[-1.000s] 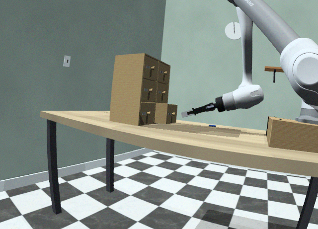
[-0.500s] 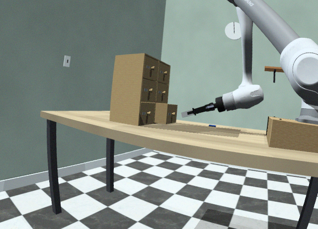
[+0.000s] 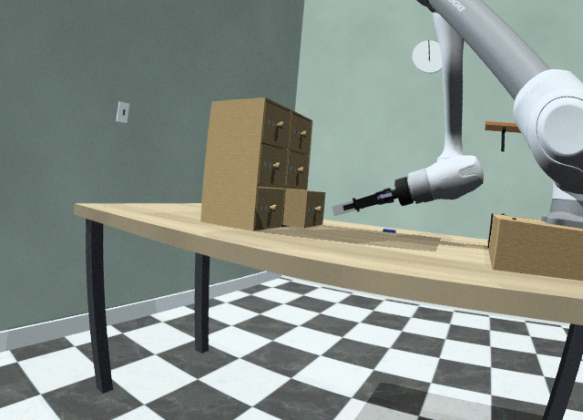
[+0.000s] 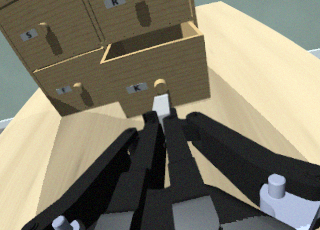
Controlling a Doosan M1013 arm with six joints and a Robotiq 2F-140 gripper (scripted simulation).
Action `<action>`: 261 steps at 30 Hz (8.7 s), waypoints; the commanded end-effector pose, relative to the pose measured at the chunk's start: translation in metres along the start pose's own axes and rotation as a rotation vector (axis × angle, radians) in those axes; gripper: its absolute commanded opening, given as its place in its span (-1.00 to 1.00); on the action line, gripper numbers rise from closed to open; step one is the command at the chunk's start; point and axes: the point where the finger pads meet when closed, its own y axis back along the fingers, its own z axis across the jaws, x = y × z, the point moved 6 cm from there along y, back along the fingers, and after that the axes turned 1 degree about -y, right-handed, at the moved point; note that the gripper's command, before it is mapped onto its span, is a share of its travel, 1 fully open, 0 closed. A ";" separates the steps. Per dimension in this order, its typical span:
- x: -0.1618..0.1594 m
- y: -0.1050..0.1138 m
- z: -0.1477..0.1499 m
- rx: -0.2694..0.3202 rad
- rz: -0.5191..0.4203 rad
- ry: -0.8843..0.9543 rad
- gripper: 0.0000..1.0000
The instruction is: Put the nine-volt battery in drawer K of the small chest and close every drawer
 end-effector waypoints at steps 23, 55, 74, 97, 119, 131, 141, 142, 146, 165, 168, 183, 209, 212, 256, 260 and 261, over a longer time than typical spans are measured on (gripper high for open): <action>0.003 -0.002 0.002 0.000 0.004 0.001 -1.00; 0.003 -0.002 0.002 0.000 0.004 0.001 -1.00; 0.004 -0.005 0.002 0.000 0.004 0.001 -1.00; 0.011 -0.024 0.002 0.000 0.004 0.001 -1.00; 0.023 -0.057 0.001 0.000 0.004 0.001 -1.00; 0.030 -0.075 0.001 0.000 0.004 0.001 -1.00; 0.034 -0.087 0.001 0.000 0.004 0.001 -1.00; 0.034 -0.088 0.001 0.000 0.004 0.001 -1.00; 0.036 -0.091 0.001 0.000 0.004 0.001 -1.00; 0.038 -0.098 0.001 0.000 0.004 0.001 -1.00; 0.038 -0.099 0.001 0.000 0.004 0.001 -1.00; 0.038 -0.099 0.001 0.000 0.004 0.001 -1.00; 0.038 -0.099 0.001 0.000 0.004 0.001 -1.00; 0.038 -0.099 0.001 0.000 0.004 0.001 -1.00; 0.038 -0.099 0.001 0.000 0.004 0.001 -1.00; 0.036 -0.092 0.001 0.000 0.004 0.001 -1.00; 0.035 -0.089 0.001 0.000 0.004 0.001 -1.00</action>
